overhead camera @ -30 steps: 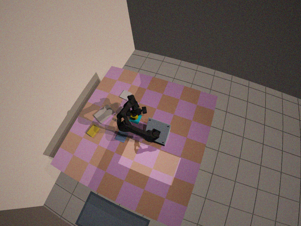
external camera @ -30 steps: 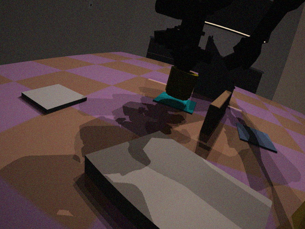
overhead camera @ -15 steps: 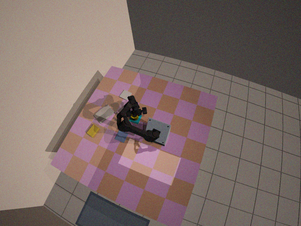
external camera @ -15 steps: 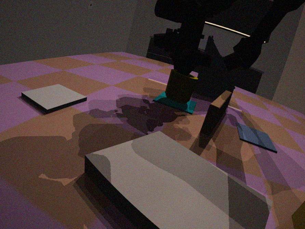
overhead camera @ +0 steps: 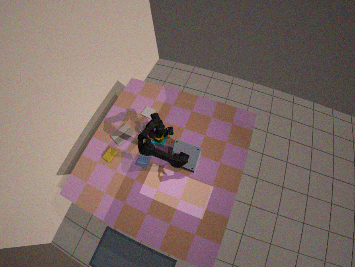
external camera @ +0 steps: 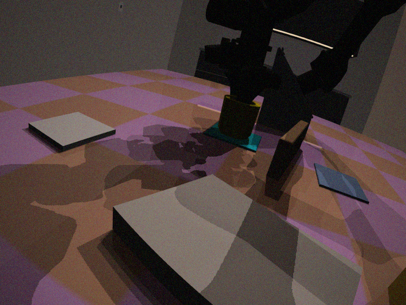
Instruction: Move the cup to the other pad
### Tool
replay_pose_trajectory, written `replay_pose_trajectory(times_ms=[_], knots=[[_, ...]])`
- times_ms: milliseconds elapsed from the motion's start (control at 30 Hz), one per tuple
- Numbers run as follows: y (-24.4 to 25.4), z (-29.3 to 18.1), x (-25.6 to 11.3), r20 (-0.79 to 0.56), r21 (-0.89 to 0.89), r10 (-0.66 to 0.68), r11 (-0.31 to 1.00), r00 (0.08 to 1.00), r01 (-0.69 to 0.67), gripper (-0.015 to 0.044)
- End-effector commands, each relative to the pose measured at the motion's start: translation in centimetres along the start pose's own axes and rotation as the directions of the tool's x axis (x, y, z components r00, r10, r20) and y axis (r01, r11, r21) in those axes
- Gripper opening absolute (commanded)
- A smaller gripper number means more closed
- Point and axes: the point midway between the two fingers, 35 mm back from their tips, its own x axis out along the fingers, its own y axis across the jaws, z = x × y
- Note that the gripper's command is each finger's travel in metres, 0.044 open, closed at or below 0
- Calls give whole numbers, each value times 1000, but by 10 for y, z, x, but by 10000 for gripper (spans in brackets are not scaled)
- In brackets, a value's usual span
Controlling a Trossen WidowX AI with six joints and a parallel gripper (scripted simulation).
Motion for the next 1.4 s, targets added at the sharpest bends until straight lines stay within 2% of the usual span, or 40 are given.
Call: replay_pose_trajectory(times_ms=[0,1133,1367], knots=[[0,0,-1,1,-1,0,1000,1000,0,147],[-4,-2,-51,-7,12,0,1000,1000,0,147],[-4,-2,-46,-14,24,4,1000,1000,-4,330]])
